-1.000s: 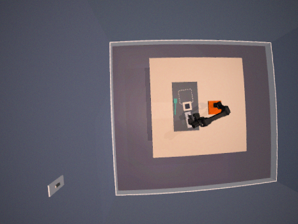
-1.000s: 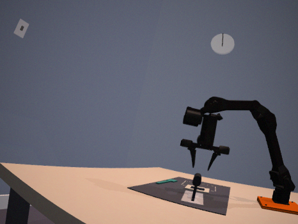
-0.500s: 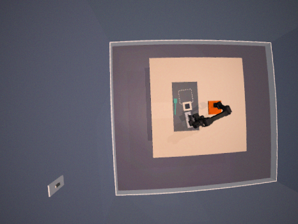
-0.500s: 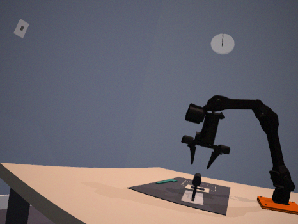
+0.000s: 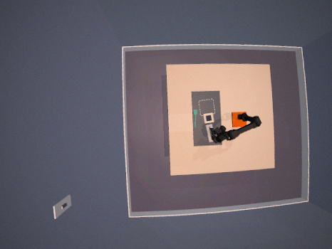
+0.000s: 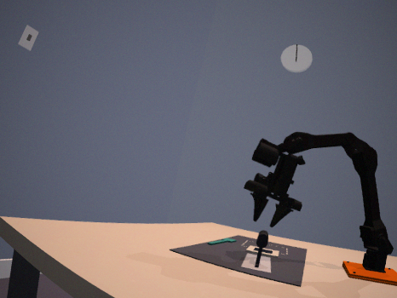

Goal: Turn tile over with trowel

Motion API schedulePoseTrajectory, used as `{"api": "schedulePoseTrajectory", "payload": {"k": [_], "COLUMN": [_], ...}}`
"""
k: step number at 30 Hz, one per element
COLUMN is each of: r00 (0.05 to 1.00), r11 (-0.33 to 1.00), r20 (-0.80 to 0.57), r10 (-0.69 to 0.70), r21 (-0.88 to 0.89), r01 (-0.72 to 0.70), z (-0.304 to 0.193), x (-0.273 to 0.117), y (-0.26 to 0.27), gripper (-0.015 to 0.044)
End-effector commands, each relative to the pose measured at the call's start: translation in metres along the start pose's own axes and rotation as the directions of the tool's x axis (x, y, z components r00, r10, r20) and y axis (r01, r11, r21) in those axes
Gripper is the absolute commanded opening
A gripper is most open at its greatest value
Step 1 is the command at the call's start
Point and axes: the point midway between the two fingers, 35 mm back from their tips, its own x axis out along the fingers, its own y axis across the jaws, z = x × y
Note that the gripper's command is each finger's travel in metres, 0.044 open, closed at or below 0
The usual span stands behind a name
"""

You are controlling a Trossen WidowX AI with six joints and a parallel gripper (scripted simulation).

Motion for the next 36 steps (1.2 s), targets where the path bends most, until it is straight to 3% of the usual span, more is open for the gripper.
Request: {"api": "schedulePoseTrajectory", "payload": {"k": [1,17,36], "r00": [1.000,0.986,0.945], "r11": [0.993,0.801,0.312], "r20": [0.019,0.101,0.188], "r10": [0.017,0.134,0.267], "r21": [-0.120,-0.597,-0.945], "r01": [-0.015,-0.048,0.100], "z": [-0.002,-0.005,-0.010], "x": [0.004,0.011,0.017], "y": [-0.002,-0.004,-0.013], "gripper": [0.0300,0.0300,0.0300]}}
